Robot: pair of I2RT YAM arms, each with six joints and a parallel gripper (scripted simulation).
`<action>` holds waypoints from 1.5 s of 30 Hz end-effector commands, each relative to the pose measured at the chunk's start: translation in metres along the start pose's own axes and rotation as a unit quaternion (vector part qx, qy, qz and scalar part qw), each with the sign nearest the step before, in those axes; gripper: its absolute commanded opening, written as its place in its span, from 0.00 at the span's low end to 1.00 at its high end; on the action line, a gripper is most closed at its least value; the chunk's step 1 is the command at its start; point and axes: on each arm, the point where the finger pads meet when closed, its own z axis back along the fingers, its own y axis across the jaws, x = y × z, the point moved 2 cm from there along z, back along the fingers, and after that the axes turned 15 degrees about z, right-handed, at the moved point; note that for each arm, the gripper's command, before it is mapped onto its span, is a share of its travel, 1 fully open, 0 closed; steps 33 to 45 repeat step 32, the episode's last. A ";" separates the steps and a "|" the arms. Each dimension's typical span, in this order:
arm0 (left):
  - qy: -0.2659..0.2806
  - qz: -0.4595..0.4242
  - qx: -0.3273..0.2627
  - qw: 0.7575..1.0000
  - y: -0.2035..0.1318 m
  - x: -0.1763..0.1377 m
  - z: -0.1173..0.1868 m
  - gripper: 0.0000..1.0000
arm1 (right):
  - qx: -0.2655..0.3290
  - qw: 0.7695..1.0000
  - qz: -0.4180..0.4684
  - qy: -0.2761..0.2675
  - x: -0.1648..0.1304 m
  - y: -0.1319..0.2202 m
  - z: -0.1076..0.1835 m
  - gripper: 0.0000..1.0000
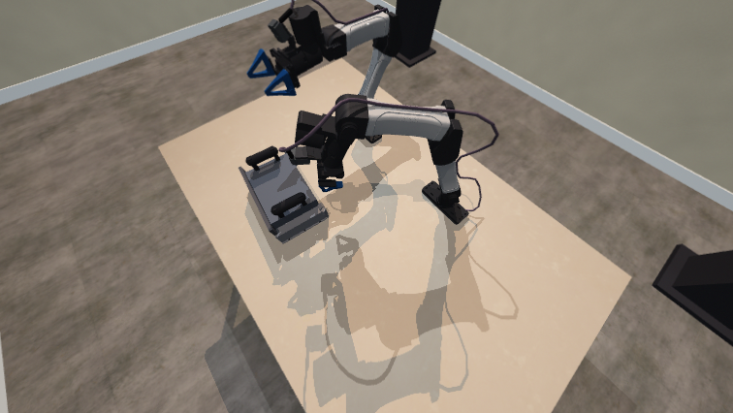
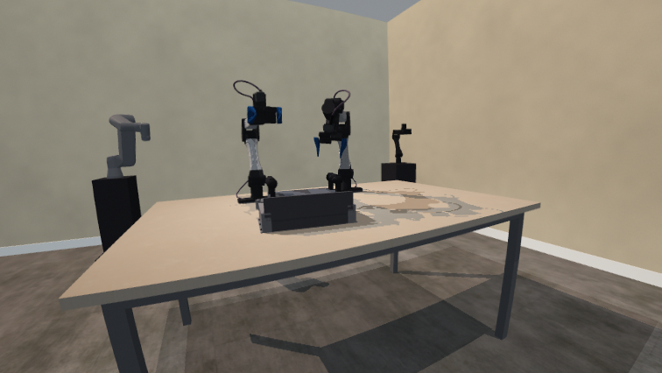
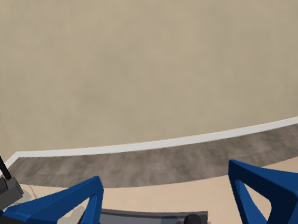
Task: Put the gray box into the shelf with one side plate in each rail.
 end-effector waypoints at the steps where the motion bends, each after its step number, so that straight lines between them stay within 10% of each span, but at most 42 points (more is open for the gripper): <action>1: 0.009 -0.002 0.001 1.000 0.000 -0.002 -0.003 1.00 | -0.016 0.999 -0.006 -0.041 0.010 -0.002 -0.003 1.00; 45: 0.009 -0.002 0.001 1.000 0.000 -0.002 -0.003 1.00 | -0.011 0.999 -0.001 -0.034 0.008 -0.001 -0.003 1.00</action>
